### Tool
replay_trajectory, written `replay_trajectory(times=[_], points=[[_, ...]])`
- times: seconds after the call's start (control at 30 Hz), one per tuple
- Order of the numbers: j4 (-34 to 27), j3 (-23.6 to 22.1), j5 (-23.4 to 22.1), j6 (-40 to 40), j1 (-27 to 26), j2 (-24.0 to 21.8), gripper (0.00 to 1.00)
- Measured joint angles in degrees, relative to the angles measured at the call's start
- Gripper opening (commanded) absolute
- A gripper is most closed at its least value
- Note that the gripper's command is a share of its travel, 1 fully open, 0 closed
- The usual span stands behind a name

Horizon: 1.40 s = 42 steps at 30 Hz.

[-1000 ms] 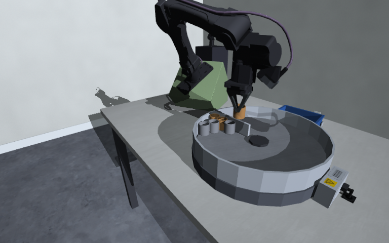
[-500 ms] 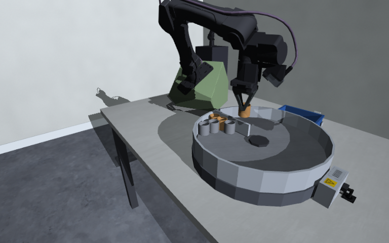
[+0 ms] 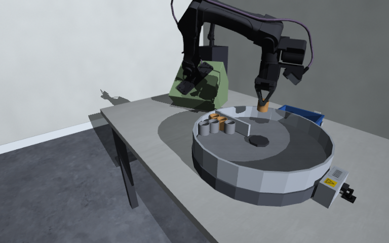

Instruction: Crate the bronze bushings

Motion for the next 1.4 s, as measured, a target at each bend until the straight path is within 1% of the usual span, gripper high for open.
replay_trajectory(times=[0.2,0.3,0.47,0.53,0.97,1.03,1.1,1.4], points=[[-0.3,4.8,0.5,6.3,4.0,6.6,0.0],[-0.8,8.0,0.5,9.5,6.6,11.1,0.0],[-1.9,14.6,0.2,14.3,10.4,19.7,0.0],[-2.7,15.9,-0.1,15.6,11.4,21.8,0.0],[-9.8,35.9,-0.4,22.9,15.3,37.5,0.0],[-10.8,38.4,-0.5,23.5,15.7,39.5,0.0],[-11.8,39.8,-0.6,24.0,16.0,40.6,0.0],[-16.5,49.7,-0.6,25.9,16.4,46.4,0.0]])
